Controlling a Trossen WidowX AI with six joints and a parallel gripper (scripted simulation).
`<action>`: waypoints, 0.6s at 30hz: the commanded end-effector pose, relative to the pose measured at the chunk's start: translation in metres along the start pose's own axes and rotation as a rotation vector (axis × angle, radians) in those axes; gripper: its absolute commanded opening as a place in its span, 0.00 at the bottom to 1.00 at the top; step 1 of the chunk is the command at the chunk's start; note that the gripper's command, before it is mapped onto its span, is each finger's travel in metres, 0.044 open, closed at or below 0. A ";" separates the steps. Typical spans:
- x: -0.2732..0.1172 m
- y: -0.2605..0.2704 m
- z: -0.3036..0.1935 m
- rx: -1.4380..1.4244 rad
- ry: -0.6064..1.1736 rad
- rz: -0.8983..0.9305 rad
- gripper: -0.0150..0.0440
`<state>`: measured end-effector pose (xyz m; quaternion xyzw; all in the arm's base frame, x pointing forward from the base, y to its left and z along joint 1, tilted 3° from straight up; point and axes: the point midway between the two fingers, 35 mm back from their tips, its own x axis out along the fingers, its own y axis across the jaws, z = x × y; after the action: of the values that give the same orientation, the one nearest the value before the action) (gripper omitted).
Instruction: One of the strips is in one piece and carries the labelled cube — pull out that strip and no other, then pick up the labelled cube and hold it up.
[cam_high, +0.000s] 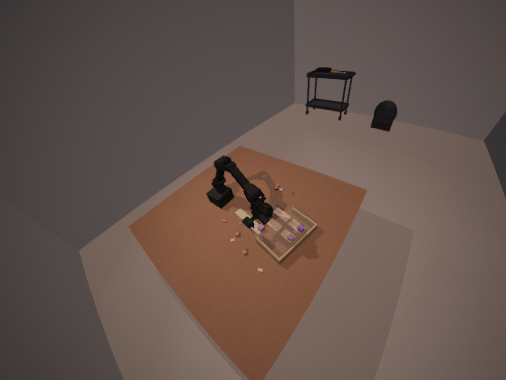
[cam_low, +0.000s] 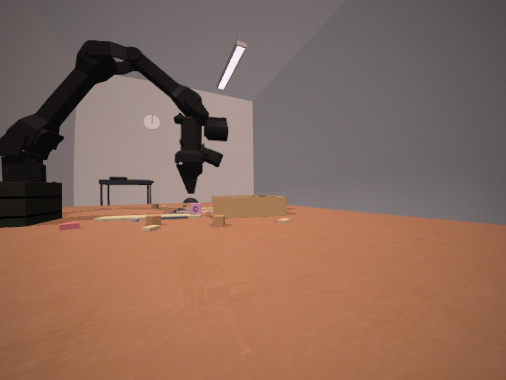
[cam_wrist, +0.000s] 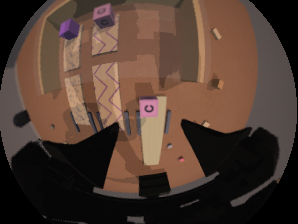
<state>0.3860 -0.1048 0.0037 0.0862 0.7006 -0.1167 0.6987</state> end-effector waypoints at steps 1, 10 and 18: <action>-0.003 0.000 0.011 0.006 -0.004 0.000 1.00; 0.009 0.000 0.012 0.006 -0.004 0.000 0.68; 0.022 0.000 0.012 0.006 -0.004 0.000 0.68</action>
<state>0.3979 -0.1086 -0.0127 0.0867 0.6991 -0.1175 0.7000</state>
